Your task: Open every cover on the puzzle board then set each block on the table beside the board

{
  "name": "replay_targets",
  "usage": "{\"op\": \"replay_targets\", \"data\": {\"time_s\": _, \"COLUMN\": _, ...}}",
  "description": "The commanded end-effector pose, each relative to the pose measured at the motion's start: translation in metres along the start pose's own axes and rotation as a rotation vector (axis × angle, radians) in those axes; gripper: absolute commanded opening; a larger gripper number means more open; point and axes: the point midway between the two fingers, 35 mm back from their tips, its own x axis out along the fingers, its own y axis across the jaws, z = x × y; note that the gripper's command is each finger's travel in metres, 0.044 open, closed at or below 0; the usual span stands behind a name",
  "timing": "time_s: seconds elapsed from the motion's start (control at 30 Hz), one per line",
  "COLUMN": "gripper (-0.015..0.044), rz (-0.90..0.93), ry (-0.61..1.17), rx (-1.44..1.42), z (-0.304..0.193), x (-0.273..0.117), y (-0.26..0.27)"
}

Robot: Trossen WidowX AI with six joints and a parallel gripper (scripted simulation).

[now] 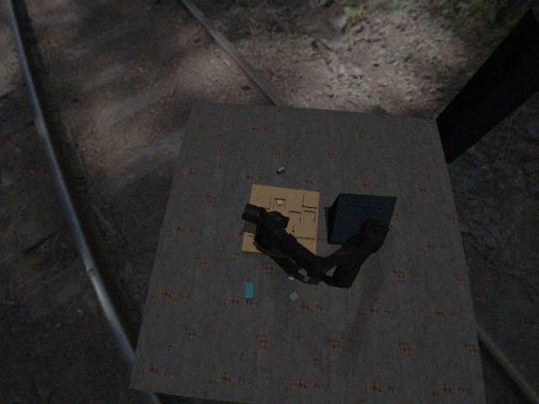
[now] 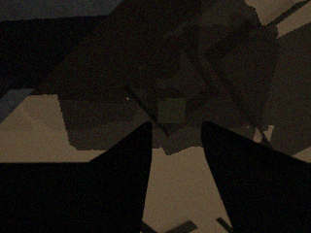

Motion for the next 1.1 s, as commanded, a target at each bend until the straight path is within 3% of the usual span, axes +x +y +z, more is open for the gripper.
{"op": "replay_targets", "data": {"time_s": 0.0, "gripper": 0.0144, "rz": 0.002, "ry": -0.003, "rx": 0.005, "z": 0.0, "x": 0.001, "y": 0.0}}
{"op": "replay_targets", "data": {"time_s": 1.07, "gripper": 0.0144, "rz": 0.002, "ry": -0.003, "rx": 0.005, "z": 0.0, "x": 0.019, "y": 0.0}}
